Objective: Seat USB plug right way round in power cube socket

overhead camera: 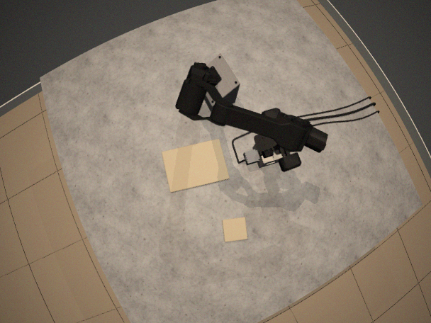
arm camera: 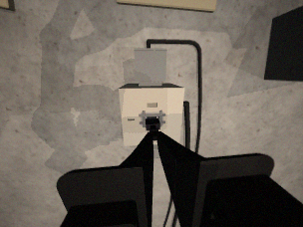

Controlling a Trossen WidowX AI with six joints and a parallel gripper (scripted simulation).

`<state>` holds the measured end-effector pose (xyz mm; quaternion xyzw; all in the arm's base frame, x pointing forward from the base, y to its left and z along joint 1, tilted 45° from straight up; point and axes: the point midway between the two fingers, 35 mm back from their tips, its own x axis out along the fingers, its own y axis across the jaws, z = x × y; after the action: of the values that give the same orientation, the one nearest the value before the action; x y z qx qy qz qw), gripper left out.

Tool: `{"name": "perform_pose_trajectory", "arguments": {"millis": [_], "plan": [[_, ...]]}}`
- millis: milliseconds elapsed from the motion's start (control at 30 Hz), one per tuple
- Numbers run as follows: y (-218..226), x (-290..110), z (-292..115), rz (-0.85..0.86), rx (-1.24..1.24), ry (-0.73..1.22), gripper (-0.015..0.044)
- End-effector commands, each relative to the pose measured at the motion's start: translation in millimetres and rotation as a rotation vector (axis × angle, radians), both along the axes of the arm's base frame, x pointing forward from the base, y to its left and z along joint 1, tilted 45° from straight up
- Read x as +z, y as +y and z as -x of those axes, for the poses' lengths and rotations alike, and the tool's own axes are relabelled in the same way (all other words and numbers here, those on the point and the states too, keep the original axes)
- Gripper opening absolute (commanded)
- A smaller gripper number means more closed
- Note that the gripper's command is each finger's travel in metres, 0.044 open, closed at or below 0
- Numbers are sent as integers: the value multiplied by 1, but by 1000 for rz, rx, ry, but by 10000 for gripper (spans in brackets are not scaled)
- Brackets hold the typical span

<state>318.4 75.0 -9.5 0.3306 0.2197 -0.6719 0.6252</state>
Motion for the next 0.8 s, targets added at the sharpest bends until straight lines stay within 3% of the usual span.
{"name": "perform_pose_trajectory", "arguments": {"millis": [0,767], "plan": [[0,0,0,-1,0,-1,0],[9,9,0,0,0,0,0]]}}
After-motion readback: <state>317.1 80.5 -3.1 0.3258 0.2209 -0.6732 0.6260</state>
